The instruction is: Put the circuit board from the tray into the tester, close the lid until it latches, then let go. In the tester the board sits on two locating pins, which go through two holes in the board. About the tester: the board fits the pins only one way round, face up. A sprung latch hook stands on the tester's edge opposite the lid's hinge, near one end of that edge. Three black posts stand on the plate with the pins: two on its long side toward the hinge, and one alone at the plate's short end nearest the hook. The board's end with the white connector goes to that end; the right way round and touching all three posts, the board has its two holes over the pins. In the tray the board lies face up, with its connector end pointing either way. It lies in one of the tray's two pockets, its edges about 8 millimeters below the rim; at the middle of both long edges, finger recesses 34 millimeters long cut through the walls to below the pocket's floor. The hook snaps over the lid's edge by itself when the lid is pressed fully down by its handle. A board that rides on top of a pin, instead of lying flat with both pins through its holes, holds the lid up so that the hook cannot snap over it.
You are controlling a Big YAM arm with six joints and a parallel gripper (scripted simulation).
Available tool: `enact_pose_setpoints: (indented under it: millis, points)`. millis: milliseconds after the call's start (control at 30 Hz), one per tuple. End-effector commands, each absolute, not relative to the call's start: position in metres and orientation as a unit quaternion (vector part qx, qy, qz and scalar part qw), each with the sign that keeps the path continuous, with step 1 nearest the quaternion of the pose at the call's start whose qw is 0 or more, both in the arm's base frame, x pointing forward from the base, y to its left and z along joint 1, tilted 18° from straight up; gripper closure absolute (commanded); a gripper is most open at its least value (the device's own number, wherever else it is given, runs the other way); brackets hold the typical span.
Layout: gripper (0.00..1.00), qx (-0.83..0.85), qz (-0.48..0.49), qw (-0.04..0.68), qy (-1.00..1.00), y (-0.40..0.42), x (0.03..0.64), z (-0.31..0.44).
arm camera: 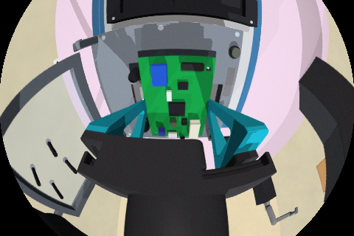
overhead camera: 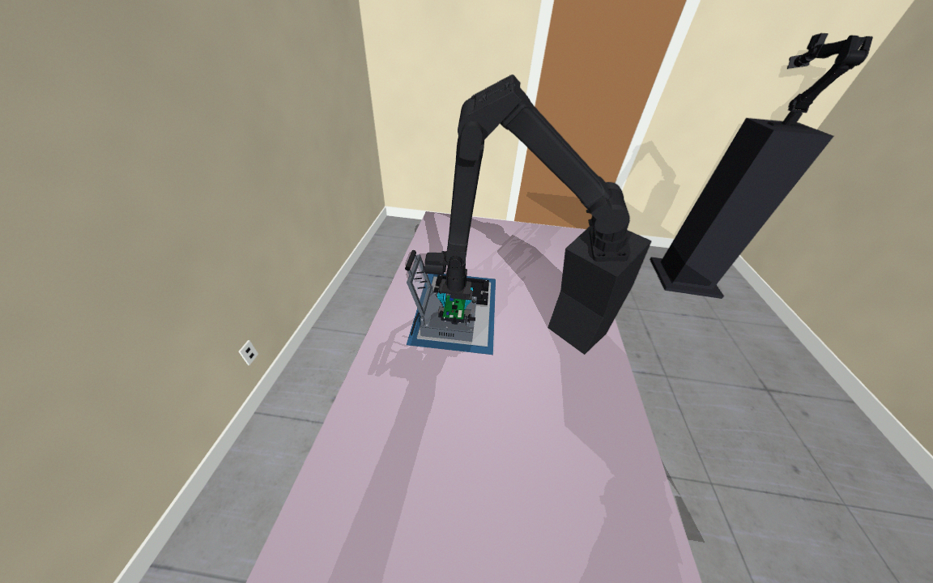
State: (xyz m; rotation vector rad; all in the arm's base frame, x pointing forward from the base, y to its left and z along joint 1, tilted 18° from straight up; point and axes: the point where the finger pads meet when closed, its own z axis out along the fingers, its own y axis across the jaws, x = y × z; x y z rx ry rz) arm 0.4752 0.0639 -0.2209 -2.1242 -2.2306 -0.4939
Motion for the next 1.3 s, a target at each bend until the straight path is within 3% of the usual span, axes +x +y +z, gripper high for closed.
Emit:
enact_pose_setpoints:
  millis: [0,1267]
  points:
    - [0.28,-0.679,-0.168,0.001,-0.715,0.0697,0.4870,-0.2151]
    - [0.28,-0.679,-0.163,0.005,-0.715,0.0702,0.4838,-0.2216]
